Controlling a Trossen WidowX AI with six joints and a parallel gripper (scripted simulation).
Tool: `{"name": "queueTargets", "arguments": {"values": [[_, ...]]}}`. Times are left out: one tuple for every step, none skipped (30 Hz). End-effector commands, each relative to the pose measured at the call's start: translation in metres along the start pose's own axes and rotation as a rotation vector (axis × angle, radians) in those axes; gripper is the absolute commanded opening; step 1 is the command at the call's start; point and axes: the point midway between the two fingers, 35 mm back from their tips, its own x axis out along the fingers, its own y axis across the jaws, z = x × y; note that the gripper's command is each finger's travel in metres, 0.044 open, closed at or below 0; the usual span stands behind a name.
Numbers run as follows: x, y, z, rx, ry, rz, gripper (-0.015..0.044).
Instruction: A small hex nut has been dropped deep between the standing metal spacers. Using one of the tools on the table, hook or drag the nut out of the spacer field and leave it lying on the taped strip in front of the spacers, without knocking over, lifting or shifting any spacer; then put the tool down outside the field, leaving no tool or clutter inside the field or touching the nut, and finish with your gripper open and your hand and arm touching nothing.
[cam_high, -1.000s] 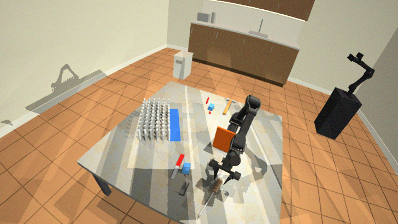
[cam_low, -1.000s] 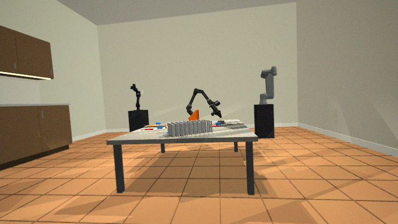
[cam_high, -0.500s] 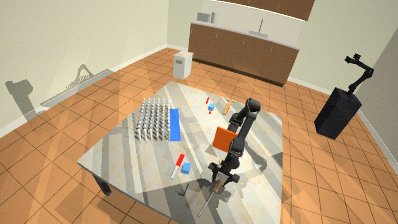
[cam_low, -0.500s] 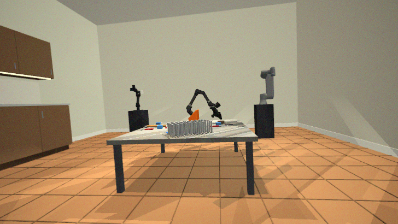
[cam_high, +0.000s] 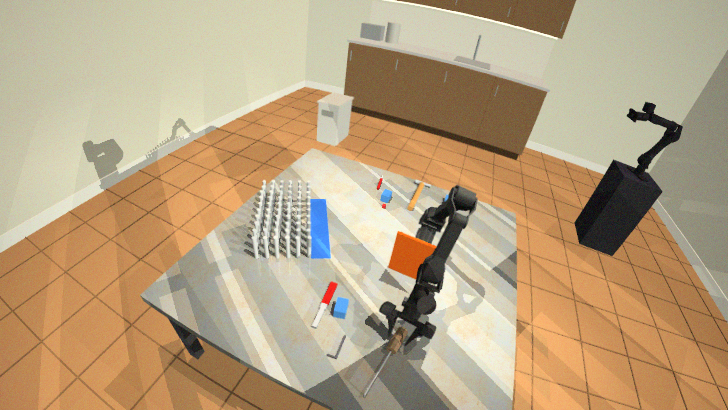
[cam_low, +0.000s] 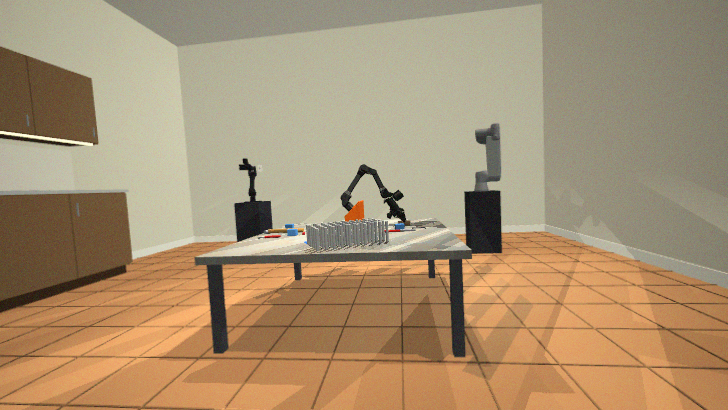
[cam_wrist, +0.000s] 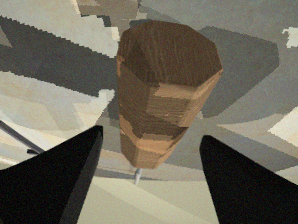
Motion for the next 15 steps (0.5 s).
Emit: {"name": "queueTargets", "arguments": {"values": [[0.0044,0.0003,0.0053,0.003,-0.004,-0.002,0.028],[0.0057,0.0004,0.0064,0.003,-0.004,-0.002,0.028],[0.007,0.0005,0.0074,0.003,-0.004,-0.002,0.028],[0.0083,0.0006,0.0084,0.003,-0.004,-0.002,0.028],[0.0095,0.0007,0.0094,0.003,-0.004,-0.002,0.028],[0.0108,0.0008,0.0105,0.003,-0.004,-0.003,0.028],[0.012,0.0009,0.0115,0.003,-0.004,-0.003,0.028],[0.0131,0.001,0.0124,0.003,-0.004,-0.003,0.028],[0.0137,0.0011,0.0129,0.003,-0.004,-0.003,0.028],[0.0139,0.0011,0.0131,0.003,-0.004,-0.003,0.028],[0.0139,0.0011,0.0131,0.003,-0.004,-0.003,0.0254],[0.0139,0.0011,0.0131,0.003,-0.004,-0.003,0.0228],[0.0139,0.0011,0.0131,0.003,-0.004,-0.003,0.0201],[0.0139,0.0011,0.0131,0.003,-0.004,-0.003,0.0195],[0.0139,0.0011,0.0131,0.003,-0.004,-0.003,0.0188]]}}
